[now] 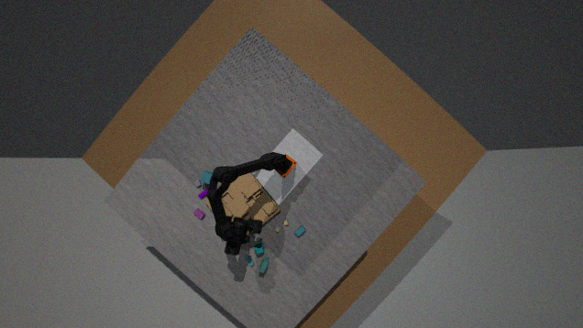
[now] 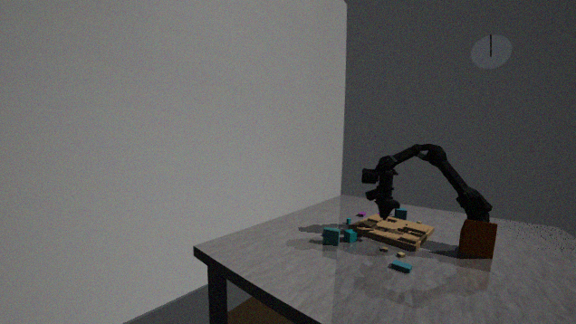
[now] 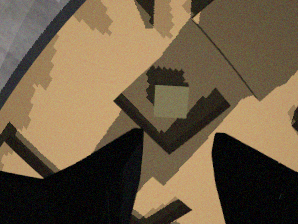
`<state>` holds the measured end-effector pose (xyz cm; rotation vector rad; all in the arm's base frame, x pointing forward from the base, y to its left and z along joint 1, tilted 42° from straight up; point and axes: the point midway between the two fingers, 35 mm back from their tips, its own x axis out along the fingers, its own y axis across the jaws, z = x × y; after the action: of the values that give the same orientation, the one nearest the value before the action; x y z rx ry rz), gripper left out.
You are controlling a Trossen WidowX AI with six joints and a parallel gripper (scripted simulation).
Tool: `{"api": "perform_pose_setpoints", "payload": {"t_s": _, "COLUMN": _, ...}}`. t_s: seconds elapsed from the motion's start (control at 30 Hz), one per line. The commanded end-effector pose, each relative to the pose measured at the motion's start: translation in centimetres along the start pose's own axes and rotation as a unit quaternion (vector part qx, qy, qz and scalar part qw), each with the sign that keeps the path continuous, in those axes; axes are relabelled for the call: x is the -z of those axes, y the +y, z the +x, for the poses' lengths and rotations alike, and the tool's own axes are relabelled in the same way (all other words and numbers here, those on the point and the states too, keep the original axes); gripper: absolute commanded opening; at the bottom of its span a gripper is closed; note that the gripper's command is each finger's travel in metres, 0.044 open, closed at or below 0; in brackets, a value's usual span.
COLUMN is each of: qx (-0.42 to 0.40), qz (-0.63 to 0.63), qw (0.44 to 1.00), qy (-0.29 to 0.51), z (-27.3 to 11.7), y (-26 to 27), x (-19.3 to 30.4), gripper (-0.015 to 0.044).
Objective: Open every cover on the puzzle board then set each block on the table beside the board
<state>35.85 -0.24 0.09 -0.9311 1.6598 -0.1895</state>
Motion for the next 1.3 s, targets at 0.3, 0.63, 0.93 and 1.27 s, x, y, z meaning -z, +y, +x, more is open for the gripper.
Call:
{"api": "perform_pose_setpoints", "payload": {"t_s": 0.3, "qx": 0.000, "qz": 0.070, "qw": 0.998, "qy": 0.000, "z": 0.50, "y": 0.04, "x": 0.01, "gripper": 0.0144}}
{"api": "perform_pose_setpoints", "payload": {"t_s": 0.63, "qx": 0.000, "qz": 0.146, "qw": 0.989, "qy": 0.000, "z": 0.69, "y": 0.05, "x": 0.01, "gripper": 0.0144}}
{"api": "perform_pose_setpoints", "payload": {"t_s": 0.93, "qx": 0.000, "qz": 0.213, "qw": 0.977, "qy": 0.000, "z": 0.86, "y": 0.06, "x": 0.01, "gripper": 0.0144}}
{"api": "perform_pose_setpoints", "payload": {"t_s": 1.27, "qx": 0.000, "qz": 0.287, "qw": 0.958, "qy": 0.000, "z": 1.05, "y": 0.06, "x": 0.02, "gripper": 0.0144}}
